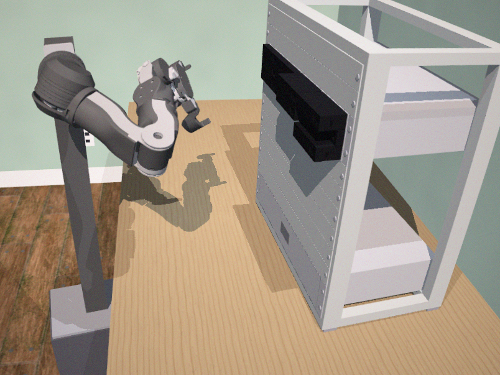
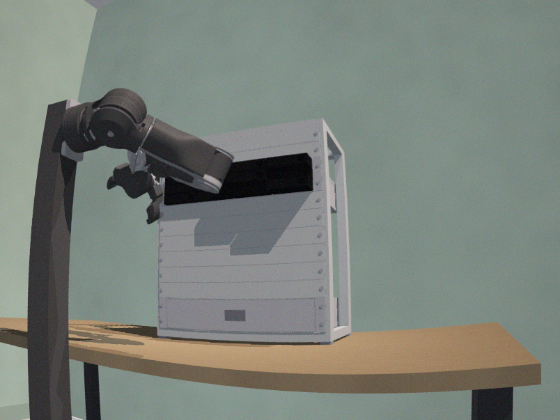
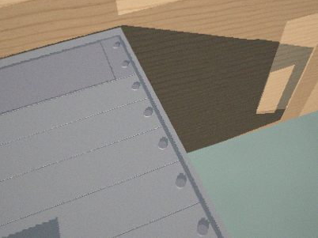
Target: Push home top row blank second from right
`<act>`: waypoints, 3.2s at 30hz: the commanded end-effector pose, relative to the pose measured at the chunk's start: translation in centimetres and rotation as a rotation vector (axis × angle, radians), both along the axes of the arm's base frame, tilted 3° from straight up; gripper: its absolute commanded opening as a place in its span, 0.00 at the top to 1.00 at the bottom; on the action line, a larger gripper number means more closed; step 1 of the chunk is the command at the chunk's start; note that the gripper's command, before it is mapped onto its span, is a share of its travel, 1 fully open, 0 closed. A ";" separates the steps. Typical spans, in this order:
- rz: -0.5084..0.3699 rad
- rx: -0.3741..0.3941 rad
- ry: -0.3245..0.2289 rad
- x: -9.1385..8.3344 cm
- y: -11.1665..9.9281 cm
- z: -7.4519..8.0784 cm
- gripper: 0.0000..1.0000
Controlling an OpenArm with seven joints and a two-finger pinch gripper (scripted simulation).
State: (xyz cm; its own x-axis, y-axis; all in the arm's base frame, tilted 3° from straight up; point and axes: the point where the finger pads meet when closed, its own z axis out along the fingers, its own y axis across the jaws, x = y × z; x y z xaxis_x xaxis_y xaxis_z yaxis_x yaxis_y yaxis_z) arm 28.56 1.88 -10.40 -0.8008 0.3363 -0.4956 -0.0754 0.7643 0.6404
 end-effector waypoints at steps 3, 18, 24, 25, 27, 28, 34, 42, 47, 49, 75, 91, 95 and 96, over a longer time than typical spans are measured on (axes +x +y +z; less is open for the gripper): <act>0.000 0.002 -0.003 0.0 0.0 0.1 0.00; 0.000 0.002 -0.003 0.0 0.0 0.1 0.00; 0.000 0.002 -0.003 0.0 0.0 0.1 0.00; 0.000 0.002 -0.003 0.0 0.0 0.1 0.00; 0.000 0.002 -0.003 0.0 0.0 0.1 0.00; 0.000 0.002 -0.003 0.0 0.0 0.1 0.00; 0.000 0.002 -0.003 0.0 0.0 0.1 0.00; -0.006 0.023 -0.002 0.1 0.0 0.3 0.00; -0.022 0.064 0.004 0.3 -0.2 0.7 0.00; -0.034 0.090 0.009 0.4 -0.3 1.0 0.00; -0.416 0.637 0.004 4.0 -10.1 5.0 0.00; -0.790 0.841 -0.161 2.8 -23.2 6.2 0.00; -0.869 0.855 -0.215 1.8 -26.1 6.6 0.00; -0.886 0.857 -0.228 1.6 -26.8 6.7 0.00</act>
